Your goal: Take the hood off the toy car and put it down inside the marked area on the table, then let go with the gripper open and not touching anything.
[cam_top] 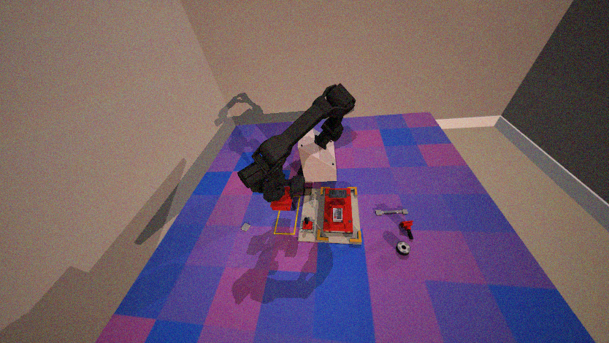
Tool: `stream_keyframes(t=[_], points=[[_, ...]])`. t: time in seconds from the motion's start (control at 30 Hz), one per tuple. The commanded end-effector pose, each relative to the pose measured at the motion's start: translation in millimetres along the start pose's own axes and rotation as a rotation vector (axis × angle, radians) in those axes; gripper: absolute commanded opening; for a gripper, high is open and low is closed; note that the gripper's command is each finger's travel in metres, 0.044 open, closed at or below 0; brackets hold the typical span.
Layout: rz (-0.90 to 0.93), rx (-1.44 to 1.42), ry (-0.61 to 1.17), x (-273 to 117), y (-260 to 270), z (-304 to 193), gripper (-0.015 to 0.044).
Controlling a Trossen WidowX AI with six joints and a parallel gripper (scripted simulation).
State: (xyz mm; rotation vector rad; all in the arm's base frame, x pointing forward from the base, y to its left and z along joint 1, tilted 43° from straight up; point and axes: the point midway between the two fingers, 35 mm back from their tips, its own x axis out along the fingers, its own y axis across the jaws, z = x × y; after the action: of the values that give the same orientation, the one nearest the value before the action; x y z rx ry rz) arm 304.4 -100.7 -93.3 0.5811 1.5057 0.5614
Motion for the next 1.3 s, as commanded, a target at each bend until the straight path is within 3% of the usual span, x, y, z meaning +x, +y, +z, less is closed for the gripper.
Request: stream_keyframes(t=[0.0,1.27], points=[[0.0,0.002,0.004,3.5,-1.1,-0.8,0.0],[0.0,0.002,0.003,28.6,-1.4,0.4,0.0]])
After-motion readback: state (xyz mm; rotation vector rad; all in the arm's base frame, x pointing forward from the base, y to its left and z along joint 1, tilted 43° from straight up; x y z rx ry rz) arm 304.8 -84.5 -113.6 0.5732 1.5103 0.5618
